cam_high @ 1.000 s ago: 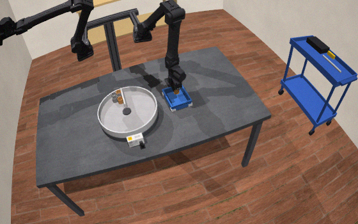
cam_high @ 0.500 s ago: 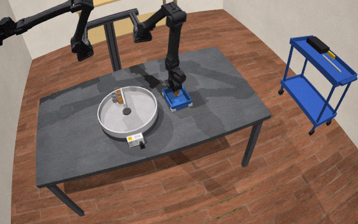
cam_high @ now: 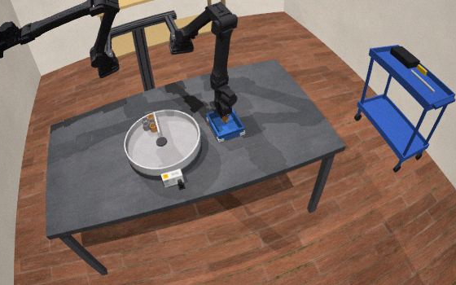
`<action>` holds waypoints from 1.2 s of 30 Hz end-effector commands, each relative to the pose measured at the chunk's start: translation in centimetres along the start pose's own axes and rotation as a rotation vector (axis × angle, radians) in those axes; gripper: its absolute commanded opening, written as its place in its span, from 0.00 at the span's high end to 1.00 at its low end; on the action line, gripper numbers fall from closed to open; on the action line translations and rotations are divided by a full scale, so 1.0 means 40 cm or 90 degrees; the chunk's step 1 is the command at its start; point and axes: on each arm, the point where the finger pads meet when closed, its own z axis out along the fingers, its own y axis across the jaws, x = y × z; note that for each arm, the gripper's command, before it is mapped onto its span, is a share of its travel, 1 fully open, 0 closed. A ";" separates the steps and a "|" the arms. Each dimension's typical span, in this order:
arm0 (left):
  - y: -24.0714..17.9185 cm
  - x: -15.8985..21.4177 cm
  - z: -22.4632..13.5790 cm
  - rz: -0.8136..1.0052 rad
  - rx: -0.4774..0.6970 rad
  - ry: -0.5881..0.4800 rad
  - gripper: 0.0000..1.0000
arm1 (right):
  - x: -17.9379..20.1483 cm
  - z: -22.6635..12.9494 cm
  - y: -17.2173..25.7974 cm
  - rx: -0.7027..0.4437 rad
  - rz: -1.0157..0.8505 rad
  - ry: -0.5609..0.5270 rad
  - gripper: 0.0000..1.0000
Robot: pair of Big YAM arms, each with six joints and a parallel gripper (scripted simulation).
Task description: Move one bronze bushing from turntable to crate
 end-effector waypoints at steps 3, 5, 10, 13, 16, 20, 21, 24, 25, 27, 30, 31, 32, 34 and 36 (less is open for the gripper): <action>-0.004 -0.002 -0.006 0.004 0.000 -0.004 1.00 | -0.025 -0.016 -0.030 0.017 0.010 -0.010 0.00; -0.004 -0.002 -0.006 0.004 0.000 -0.004 1.00 | -0.025 -0.016 -0.030 0.017 0.010 -0.010 0.00; -0.004 -0.002 -0.006 0.004 0.000 -0.004 1.00 | -0.025 -0.016 -0.030 0.017 0.010 -0.010 0.00; -0.005 -0.001 -0.004 0.004 0.001 -0.003 1.00 | -0.025 -0.016 -0.030 0.017 0.010 -0.010 0.00; -0.006 0.003 0.003 0.003 0.001 -0.001 1.00 | -0.025 -0.016 -0.030 0.017 0.010 -0.010 0.00; -0.006 -0.001 0.016 0.004 0.001 -0.003 1.00 | -0.025 -0.016 -0.030 0.017 0.010 -0.010 0.00; -0.006 -0.001 0.018 0.004 0.001 -0.003 1.00 | -0.025 -0.016 -0.030 0.017 0.010 -0.010 0.00; -0.008 0.000 0.026 0.004 0.001 -0.002 1.00 | -0.025 -0.016 -0.030 0.017 0.010 -0.010 0.00; -0.009 -0.001 0.030 0.004 0.001 -0.003 1.00 | -0.025 -0.016 -0.030 0.017 0.010 -0.010 0.00; -0.010 -0.001 0.037 0.003 0.001 -0.003 1.00 | -0.025 -0.016 -0.030 0.017 0.010 -0.010 0.00; -0.010 -0.001 0.046 0.003 0.001 -0.003 1.00 | -0.025 -0.016 -0.030 0.017 0.010 -0.010 0.00; -0.010 -0.001 0.046 0.003 0.001 -0.003 1.00 | -0.025 -0.016 -0.030 0.017 0.010 -0.010 0.00; -0.010 0.009 0.047 0.000 0.002 0.001 1.00 | -0.025 -0.016 -0.030 0.017 0.010 -0.010 0.00; -0.008 0.000 0.059 0.000 0.001 -0.003 1.00 | -0.025 -0.016 -0.030 0.017 0.010 -0.010 0.00; -0.010 0.000 0.068 0.000 0.001 -0.003 1.00 | -0.025 -0.016 -0.030 0.017 0.010 -0.010 0.00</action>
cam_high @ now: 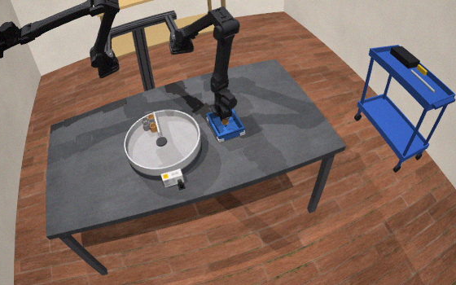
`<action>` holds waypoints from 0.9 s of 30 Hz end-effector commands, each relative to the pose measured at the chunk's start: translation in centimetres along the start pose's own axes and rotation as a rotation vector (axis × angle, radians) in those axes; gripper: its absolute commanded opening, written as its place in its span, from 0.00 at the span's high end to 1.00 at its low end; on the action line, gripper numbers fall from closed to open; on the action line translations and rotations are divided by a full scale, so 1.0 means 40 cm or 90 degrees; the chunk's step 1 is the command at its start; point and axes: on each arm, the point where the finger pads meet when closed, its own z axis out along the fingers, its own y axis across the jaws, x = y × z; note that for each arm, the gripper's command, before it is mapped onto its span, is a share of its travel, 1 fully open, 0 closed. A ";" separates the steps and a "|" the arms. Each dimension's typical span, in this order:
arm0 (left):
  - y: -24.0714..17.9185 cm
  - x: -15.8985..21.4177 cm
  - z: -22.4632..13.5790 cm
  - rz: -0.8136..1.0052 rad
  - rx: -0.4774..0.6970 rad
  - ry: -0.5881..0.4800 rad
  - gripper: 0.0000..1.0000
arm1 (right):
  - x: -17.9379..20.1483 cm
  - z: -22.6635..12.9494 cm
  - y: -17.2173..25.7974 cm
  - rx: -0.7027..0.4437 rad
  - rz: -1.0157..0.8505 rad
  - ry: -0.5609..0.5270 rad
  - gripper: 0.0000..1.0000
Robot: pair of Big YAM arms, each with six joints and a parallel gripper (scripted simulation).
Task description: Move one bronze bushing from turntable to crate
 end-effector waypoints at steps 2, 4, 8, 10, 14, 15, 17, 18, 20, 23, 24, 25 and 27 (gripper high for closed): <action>-0.010 -0.002 0.025 0.000 0.000 -0.003 1.00 | -0.025 -0.016 -0.030 0.017 0.010 -0.010 0.00; -0.009 -0.002 0.034 -0.001 0.000 -0.003 1.00 | -0.025 -0.016 -0.030 0.017 0.010 -0.010 0.00; -0.009 -0.001 0.048 -0.001 0.000 -0.003 1.00 | -0.025 -0.016 -0.030 0.017 0.010 -0.010 0.00; -0.011 0.000 0.053 -0.001 0.001 -0.003 1.00 | -0.025 -0.016 -0.030 0.017 0.010 -0.010 0.00; -0.005 -0.013 0.042 -0.002 -0.002 -0.009 1.00 | -0.025 -0.016 -0.030 0.017 0.010 -0.010 0.00; -0.007 -0.008 0.053 -0.002 -0.001 -0.007 1.00 | -0.025 -0.016 -0.030 0.017 0.010 -0.010 0.00; -0.011 0.005 0.061 -0.002 0.001 0.000 1.00 | -0.025 -0.016 -0.030 0.017 0.010 -0.010 0.00; -0.014 0.011 0.060 -0.002 0.002 0.004 1.00 | -0.025 -0.016 -0.030 0.017 0.010 -0.010 0.00; -0.011 0.003 0.054 -0.002 0.001 -0.001 1.00 | -0.025 -0.016 -0.030 0.017 0.010 -0.010 0.00; -0.010 0.000 0.052 -0.002 0.000 -0.003 1.00 | -0.025 -0.016 -0.030 0.017 0.010 -0.010 0.00; -0.010 0.000 0.052 -0.002 0.000 -0.003 1.00 | -0.025 -0.016 -0.030 0.017 0.010 -0.010 0.00; -0.010 0.000 0.052 -0.002 0.000 -0.003 1.00 | -0.025 -0.016 -0.030 0.017 0.010 -0.010 0.00; -0.010 0.000 0.052 -0.002 0.000 -0.003 1.00 | -0.025 -0.016 -0.030 0.017 0.010 -0.010 0.00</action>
